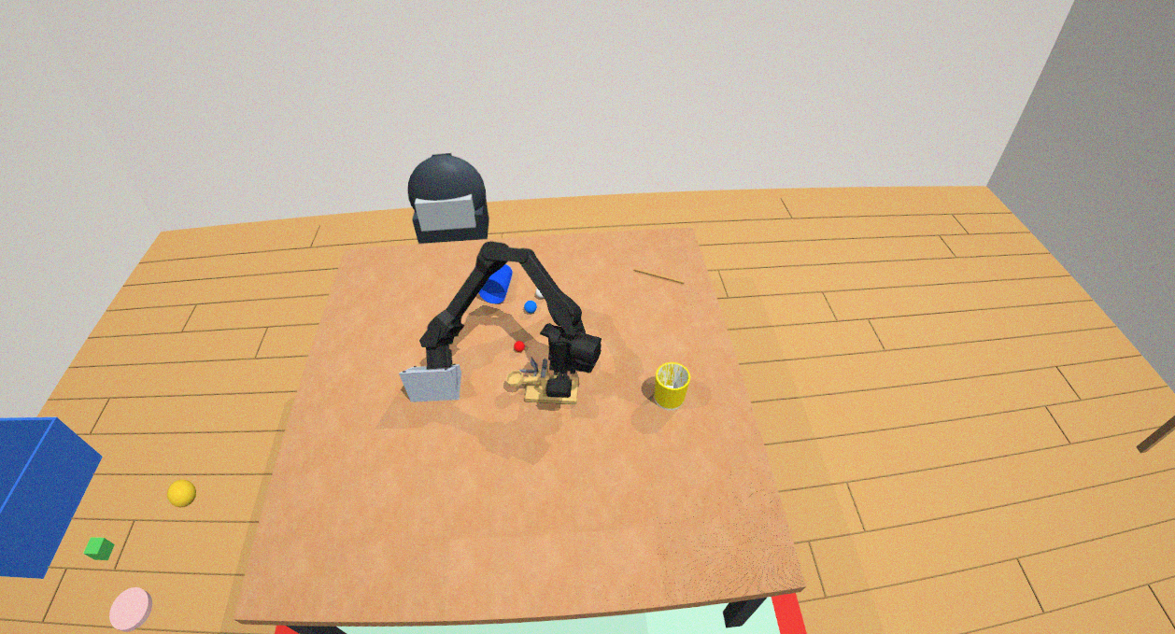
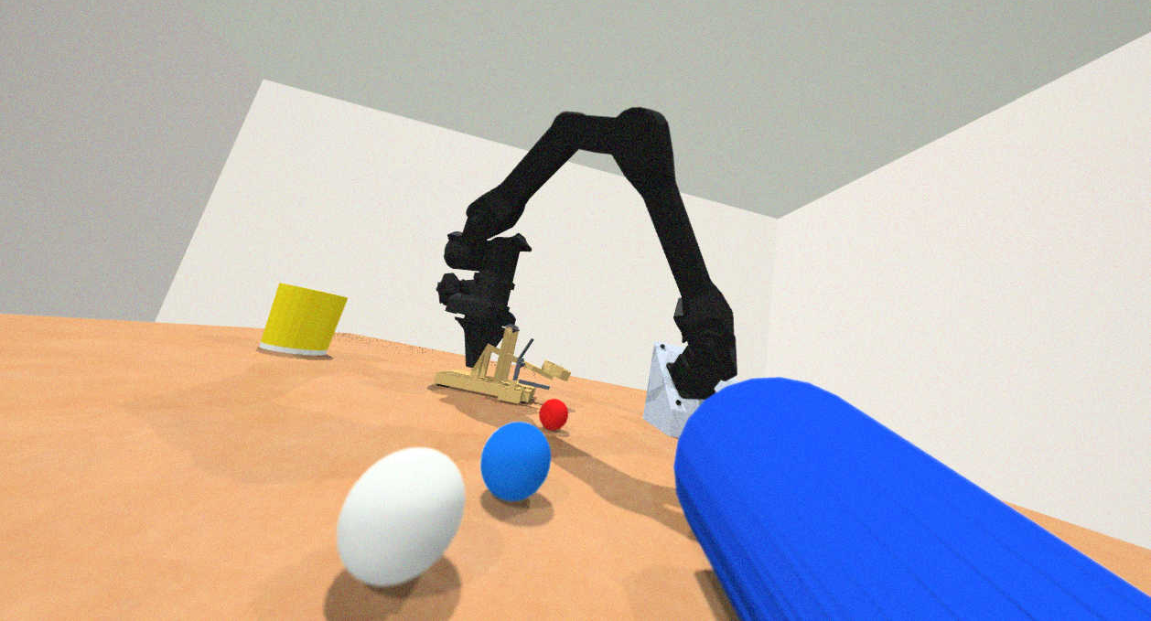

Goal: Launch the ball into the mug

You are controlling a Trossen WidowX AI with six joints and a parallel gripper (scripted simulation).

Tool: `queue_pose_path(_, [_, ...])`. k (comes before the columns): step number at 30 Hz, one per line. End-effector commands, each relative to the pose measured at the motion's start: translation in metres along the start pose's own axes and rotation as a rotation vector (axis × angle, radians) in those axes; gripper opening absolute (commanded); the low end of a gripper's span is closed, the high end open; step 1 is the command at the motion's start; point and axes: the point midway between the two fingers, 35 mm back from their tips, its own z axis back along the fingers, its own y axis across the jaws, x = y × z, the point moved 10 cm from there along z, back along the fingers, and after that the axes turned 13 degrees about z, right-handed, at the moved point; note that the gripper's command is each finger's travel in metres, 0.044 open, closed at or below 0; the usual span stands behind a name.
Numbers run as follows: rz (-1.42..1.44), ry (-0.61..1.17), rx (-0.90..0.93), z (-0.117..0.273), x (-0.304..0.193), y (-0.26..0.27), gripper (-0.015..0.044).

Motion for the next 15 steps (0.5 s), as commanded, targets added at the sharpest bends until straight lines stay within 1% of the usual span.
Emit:
queue_pose_path(1, [0.003,-0.001,-0.001,0.001,0.0,0.0,0.0157])
queue_pose_path(10, [0.003,-0.001,-0.001,0.003,0.001,0.0,0.0394])
queue_pose_path(12, [0.001,0.0,-0.004,0.025,0.003,-0.002,0.044])
queue_pose_path(15, [-0.001,0.001,-0.005,0.075,0.002,-0.002,0.044])
